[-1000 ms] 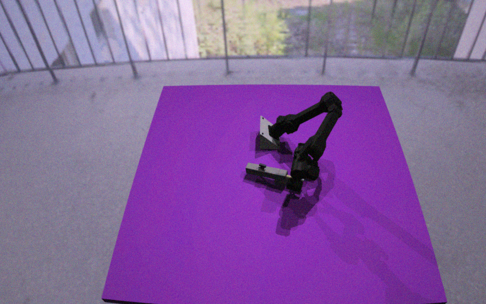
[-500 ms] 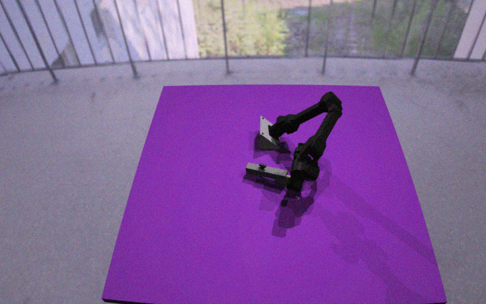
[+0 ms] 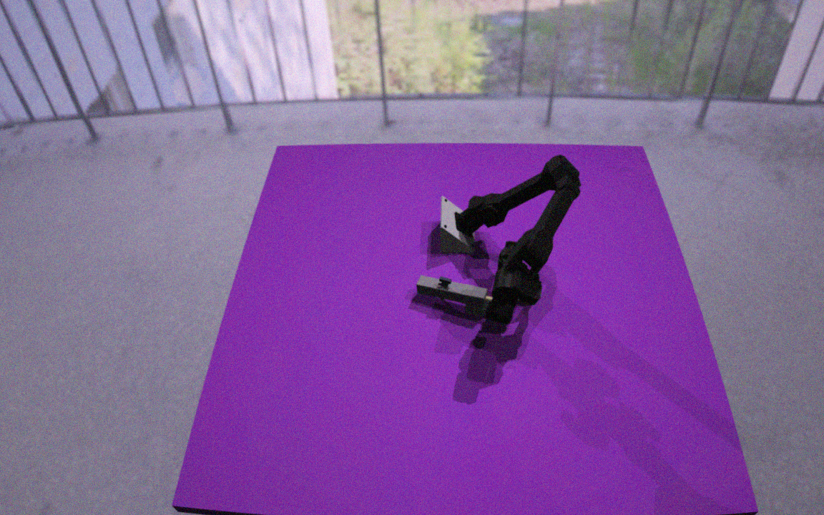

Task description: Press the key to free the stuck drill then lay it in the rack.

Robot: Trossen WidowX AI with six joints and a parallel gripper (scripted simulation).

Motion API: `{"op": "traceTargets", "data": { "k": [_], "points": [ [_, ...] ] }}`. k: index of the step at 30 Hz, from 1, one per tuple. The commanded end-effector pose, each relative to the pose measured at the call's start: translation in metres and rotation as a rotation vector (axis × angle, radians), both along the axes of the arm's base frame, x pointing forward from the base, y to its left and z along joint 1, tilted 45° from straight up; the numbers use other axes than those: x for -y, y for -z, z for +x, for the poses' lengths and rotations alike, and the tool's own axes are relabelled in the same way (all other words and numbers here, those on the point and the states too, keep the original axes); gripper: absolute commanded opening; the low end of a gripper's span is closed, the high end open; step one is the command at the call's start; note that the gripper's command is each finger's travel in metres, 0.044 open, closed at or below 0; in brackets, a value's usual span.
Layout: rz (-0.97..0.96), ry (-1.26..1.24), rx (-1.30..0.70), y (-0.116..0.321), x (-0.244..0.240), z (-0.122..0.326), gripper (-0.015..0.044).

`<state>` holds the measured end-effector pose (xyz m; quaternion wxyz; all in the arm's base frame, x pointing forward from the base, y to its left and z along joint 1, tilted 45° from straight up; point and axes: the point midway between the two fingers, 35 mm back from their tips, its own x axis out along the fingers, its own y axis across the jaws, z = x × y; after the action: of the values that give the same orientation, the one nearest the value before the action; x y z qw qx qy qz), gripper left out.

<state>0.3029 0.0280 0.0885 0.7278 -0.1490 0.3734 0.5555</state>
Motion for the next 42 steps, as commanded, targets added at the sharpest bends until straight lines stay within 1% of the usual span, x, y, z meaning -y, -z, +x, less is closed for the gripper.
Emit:
{"op": "traceTargets", "data": {
  "k": [1, 18, 42],
  "points": [
    [-0.004, -0.001, -0.002, -0.001, 0.001, -0.001, 0.0000],
    [-0.003, -0.001, -0.001, -0.010, -0.006, 0.005, 0.0000],
    [-0.002, -0.001, 0.000, -0.034, -0.023, 0.017, 0.0000]
  ]
}}
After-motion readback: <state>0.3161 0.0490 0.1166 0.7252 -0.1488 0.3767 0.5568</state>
